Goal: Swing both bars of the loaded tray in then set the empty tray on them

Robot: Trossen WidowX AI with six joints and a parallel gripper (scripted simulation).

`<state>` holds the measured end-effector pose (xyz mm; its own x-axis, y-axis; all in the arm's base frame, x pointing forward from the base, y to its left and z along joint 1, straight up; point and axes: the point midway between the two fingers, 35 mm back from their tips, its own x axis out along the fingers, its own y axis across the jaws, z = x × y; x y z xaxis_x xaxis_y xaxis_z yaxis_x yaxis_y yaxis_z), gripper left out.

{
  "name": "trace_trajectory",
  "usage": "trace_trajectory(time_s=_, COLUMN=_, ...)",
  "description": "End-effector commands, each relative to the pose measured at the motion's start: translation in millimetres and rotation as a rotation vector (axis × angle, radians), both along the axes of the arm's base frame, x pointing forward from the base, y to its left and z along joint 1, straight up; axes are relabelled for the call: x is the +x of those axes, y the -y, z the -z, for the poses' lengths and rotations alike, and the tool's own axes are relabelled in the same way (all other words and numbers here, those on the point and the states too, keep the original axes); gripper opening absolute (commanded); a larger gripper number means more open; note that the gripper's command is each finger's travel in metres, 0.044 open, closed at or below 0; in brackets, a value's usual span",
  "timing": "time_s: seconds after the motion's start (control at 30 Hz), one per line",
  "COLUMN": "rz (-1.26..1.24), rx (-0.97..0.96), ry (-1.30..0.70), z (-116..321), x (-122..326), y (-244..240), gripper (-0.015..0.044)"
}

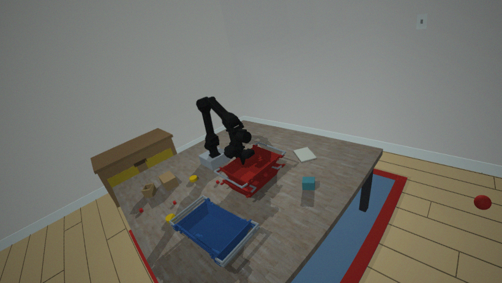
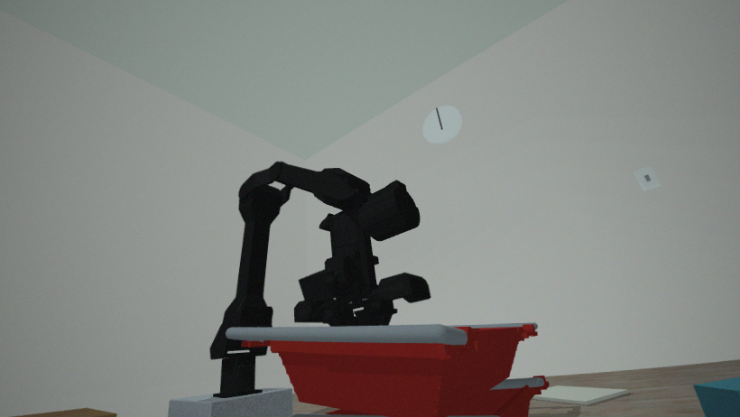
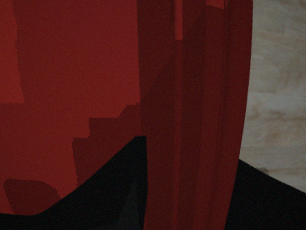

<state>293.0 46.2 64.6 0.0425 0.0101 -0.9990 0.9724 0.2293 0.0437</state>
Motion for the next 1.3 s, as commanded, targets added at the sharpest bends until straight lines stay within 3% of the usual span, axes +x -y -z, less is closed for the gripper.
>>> trace_trajectory(time_s=0.0, rz=-0.004, rx=-0.006, ry=-0.020, z=5, x=-3, y=1, gripper=0.0000)
trace_trajectory(time_s=1.27, rz=-0.004, rx=-0.006, ry=-0.020, z=14, x=-4, y=1, gripper=0.0000)
